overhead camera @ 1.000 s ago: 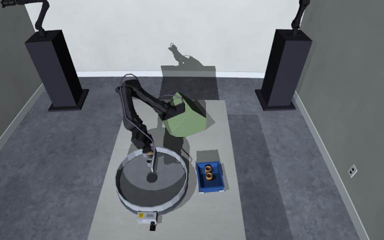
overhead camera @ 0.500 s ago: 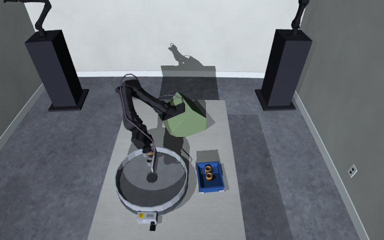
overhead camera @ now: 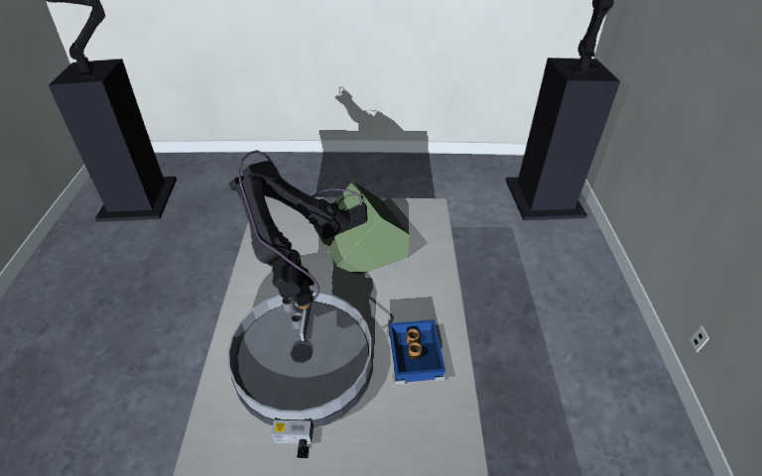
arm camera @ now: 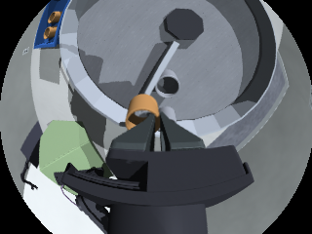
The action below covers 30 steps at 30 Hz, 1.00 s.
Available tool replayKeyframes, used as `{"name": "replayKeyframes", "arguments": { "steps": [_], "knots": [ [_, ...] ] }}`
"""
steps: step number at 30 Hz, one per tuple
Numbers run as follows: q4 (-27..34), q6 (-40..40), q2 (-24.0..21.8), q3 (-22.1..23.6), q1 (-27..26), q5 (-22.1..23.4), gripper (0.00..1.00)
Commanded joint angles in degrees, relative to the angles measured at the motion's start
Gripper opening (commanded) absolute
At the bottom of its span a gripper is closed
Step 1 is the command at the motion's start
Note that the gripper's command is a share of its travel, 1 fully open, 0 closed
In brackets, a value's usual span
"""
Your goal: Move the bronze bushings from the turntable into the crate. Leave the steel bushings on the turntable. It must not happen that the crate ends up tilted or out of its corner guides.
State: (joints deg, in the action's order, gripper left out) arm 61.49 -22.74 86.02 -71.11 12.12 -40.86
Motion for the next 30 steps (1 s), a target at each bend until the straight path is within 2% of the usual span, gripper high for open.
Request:
{"name": "replayKeyframes", "arguments": {
  "steps": [1, 4, 6, 14, 21, 23, 30],
  "knots": [
    [0.86, 0.44, 1.51, -2.8, 3.74, -0.73, 0.0],
    [0.92, -0.03, 3.87, -3.25, 6.15, -1.27, 0.0],
    [0.92, -0.03, 3.87, -3.25, 6.15, -1.27, 0.0],
    [1.42, -1.89, 12.98, -6.67, 13.31, -1.86, 0.0],
    [2.28, -5.08, 23.32, -12.79, 19.18, -2.22, 0.0],
    [2.28, -5.08, 23.32, -12.79, 19.18, -2.22, 0.0],
    [4.29, -10.01, 34.58, -21.97, 23.98, -1.63, 0.0]
  ]
}}
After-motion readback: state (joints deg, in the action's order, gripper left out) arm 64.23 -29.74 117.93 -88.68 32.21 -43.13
